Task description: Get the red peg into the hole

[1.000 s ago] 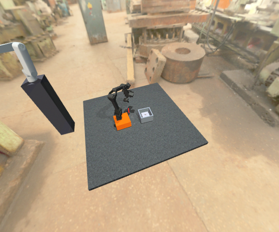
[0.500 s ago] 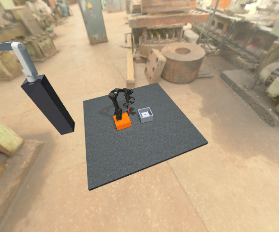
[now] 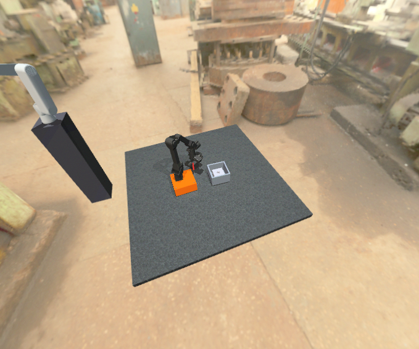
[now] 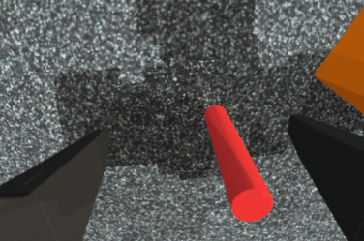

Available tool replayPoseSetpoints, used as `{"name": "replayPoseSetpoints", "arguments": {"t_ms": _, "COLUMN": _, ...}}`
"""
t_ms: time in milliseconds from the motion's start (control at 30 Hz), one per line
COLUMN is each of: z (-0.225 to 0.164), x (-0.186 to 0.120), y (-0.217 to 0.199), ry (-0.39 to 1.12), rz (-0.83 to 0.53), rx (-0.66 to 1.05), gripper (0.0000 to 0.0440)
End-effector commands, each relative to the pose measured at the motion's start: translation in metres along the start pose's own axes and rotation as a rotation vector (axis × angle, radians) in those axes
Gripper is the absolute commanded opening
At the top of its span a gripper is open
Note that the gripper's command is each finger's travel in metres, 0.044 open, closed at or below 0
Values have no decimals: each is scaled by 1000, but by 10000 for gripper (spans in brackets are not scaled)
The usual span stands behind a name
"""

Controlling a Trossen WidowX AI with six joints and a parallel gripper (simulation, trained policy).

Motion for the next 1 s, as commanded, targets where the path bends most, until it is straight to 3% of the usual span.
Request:
{"name": "replayPoseSetpoints", "arguments": {"t_ms": 0, "z": -2, "x": 8, "y": -3, "ry": 11, "rz": 1, "rx": 23, "gripper": 417}}
{"name": "replayPoseSetpoints", "arguments": {"t_ms": 533, "z": -2, "x": 15, "y": -8, "ry": 101, "rz": -48, "rx": 67, "gripper": 11}}
{"name": "replayPoseSetpoints", "arguments": {"t_ms": 967, "z": 25, "x": -27, "y": 14, "ry": -21, "rz": 38, "rx": -36, "gripper": 2}}
Point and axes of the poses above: the point midway between the two fingers, 35 mm back from their tips, its own x axis out along the fingers, its own y axis across the jaws, z = x × y, the point moved 2 cm from there along -x, back along the fingers, and after that the axes turned 3 degrees about x, right-handed, at the moved point
